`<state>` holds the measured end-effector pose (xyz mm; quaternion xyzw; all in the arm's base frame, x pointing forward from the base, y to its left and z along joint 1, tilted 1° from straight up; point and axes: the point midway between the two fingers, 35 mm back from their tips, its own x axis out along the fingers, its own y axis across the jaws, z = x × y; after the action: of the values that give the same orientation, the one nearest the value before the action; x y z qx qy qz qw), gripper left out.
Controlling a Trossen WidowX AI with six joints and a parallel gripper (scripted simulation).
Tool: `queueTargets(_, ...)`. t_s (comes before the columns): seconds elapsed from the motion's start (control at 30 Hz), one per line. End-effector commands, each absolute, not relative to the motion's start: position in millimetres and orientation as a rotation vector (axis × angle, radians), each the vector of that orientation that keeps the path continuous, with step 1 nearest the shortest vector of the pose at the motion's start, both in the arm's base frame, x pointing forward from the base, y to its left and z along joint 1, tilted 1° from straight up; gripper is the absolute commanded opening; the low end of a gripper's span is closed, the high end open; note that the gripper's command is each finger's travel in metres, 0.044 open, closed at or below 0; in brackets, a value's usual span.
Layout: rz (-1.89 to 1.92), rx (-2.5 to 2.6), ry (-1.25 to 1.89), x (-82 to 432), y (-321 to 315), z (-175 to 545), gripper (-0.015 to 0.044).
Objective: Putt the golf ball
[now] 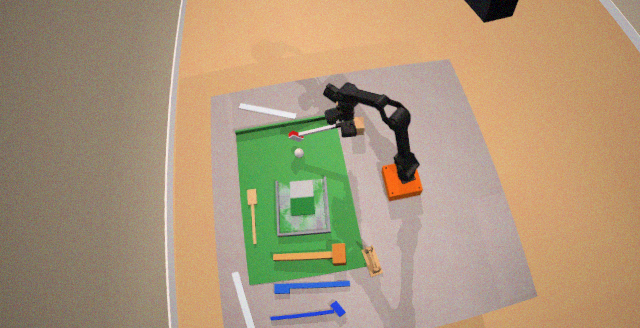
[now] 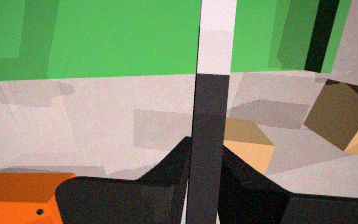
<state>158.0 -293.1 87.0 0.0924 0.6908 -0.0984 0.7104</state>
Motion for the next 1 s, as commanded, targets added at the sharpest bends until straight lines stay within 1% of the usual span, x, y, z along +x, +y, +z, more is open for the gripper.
queueTargets(0.0,-0.222,0.206,1.531,158.3,-292.9,82.0,0.0000)
queueTargets(0.5,-0.222,0.206,1.531,158.8,-292.8,59.0,0.0000)
queueTargets(0.97,-0.221,0.204,1.531,157.1,-300.9,61.4,0.0000)
